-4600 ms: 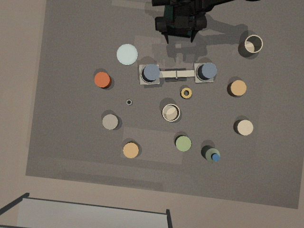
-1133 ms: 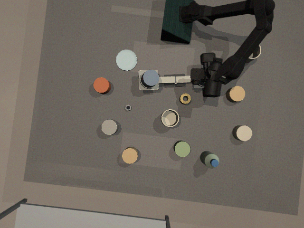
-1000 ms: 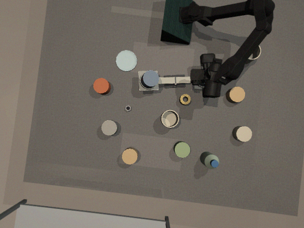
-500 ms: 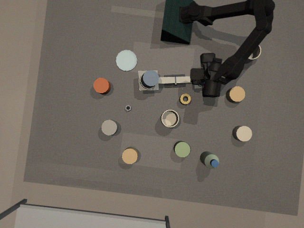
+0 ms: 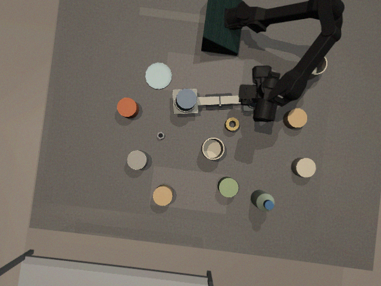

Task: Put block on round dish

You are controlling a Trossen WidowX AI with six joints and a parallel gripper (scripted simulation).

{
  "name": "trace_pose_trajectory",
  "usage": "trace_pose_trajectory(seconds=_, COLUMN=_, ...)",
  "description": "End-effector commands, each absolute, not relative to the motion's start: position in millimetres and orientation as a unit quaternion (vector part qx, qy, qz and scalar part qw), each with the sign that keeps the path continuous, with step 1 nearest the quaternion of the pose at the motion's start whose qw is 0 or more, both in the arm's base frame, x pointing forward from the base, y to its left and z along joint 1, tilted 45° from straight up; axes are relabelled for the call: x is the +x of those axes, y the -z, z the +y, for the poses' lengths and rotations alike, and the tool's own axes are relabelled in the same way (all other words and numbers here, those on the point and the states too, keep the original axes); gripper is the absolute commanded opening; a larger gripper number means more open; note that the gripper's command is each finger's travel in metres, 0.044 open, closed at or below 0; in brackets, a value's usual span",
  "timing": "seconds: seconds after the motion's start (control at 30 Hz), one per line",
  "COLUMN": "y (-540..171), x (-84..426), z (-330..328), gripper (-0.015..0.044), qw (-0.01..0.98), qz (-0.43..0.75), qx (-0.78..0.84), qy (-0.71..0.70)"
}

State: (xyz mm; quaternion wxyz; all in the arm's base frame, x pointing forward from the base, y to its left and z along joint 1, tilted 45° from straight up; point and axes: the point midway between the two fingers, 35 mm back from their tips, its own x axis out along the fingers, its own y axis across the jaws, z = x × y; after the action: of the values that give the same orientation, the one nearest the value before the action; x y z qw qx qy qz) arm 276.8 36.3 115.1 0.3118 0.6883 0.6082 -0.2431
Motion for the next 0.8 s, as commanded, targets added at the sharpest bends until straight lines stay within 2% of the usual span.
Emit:
trace_pose_trajectory(seconds=0.0, y=-120, x=279, z=31, gripper=0.0, qw=0.317, qz=0.604, qx=0.69, qy=0.243)
trace_pose_trajectory(seconds=0.77, y=-141, x=277, z=9, gripper=0.0, qw=0.311, qz=0.593, qx=0.698, qy=0.253)
